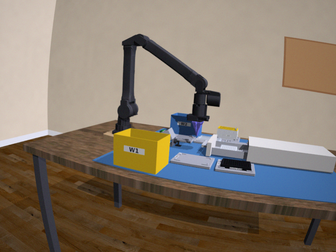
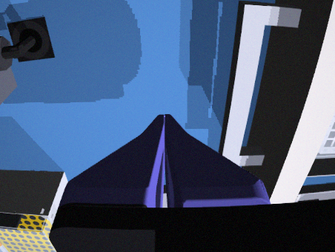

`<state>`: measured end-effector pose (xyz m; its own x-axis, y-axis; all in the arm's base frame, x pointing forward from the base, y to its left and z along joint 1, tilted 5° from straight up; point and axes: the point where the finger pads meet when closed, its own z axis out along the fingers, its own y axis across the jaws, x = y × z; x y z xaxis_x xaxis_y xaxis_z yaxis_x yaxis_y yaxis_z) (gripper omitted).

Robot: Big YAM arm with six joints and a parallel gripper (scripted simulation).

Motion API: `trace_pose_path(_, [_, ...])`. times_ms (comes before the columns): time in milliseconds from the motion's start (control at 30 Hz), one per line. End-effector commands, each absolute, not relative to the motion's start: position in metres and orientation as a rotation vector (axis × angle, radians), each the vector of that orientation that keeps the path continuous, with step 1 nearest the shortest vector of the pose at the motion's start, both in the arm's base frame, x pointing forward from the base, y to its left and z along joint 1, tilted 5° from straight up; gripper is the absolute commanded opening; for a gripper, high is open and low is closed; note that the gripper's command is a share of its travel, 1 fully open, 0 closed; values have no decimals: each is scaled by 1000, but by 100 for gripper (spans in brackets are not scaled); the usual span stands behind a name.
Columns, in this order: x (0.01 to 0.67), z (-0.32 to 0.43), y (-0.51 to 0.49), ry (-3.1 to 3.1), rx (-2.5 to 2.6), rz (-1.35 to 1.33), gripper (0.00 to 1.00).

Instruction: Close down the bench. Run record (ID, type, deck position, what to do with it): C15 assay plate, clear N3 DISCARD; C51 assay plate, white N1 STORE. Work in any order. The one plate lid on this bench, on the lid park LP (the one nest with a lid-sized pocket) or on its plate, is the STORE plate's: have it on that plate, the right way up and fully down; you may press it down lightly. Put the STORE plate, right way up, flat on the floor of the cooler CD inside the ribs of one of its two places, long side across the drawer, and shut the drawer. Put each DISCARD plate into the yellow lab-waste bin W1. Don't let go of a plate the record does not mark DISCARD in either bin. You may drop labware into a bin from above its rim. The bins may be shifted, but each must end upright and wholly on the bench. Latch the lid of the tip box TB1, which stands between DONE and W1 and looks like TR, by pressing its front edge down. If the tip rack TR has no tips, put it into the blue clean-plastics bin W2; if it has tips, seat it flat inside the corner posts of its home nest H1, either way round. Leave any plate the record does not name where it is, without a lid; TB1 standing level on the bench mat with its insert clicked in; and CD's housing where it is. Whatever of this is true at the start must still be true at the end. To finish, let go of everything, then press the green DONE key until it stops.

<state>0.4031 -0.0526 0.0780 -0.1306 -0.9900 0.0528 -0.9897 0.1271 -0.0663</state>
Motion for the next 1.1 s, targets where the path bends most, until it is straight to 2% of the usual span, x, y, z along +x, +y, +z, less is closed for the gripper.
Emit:
trace_pose_path(0, [412, 75, -59, 2352, -2053, -148, 0])
trace_pose_path(867, [409, 43, -60, 2357, -2058, -137, 0])
trace_pose_path(900, [428, 55, -62, 2335, -2036, -184, 0])
trace_pose_path(1067, [412, 38, -61, 2355, -2055, -143, 0])
